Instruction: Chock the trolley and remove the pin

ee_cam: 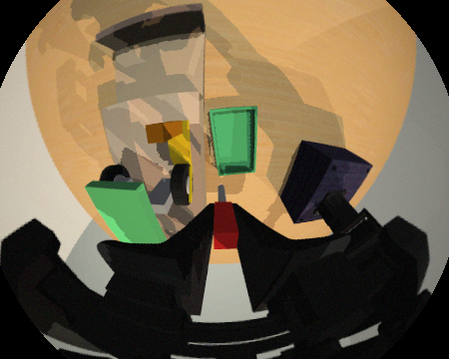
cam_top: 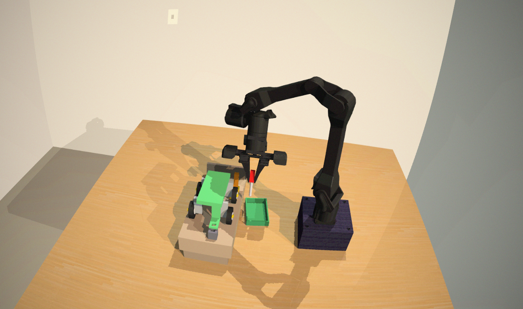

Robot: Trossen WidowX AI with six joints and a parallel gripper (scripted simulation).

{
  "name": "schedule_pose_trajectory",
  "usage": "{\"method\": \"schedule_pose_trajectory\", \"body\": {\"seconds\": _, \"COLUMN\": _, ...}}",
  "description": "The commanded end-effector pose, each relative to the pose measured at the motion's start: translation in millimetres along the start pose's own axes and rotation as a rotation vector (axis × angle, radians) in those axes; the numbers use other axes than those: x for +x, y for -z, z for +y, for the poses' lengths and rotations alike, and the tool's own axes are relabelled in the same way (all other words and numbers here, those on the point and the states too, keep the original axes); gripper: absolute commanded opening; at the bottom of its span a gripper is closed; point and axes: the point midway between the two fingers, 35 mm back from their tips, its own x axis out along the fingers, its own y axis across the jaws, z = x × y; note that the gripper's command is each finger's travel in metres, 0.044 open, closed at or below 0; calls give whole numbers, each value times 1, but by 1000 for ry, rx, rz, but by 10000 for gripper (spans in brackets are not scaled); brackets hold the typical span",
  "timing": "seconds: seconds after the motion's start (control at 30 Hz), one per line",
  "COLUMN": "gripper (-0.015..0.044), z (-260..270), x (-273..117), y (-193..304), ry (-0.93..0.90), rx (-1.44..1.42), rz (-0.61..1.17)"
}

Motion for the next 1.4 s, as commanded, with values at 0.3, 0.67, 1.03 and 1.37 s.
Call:
{"method": "schedule_pose_trajectory", "body": {"seconds": 0.3, "gripper": 0, "z": -2, "x": -1, "y": -15, "ry": -1, "rx": 94, "rz": -24}}
{"method": "schedule_pose_trajectory", "body": {"seconds": 0.67, "gripper": 0, "z": -3, "x": 0, "y": -12, "ry": -29, "rx": 424, "rz": -90}}
{"method": "schedule_pose_trajectory", "body": {"seconds": 1.03, "gripper": 0, "z": -3, "x": 0, "y": -10, "ry": -64, "rx": 751, "rz": -150}}
{"method": "schedule_pose_trajectory", "body": {"seconds": 1.37, "gripper": 0, "z": -3, "x": 1, "y": -8, "ry": -113, "rx": 1047, "rz": -199}}
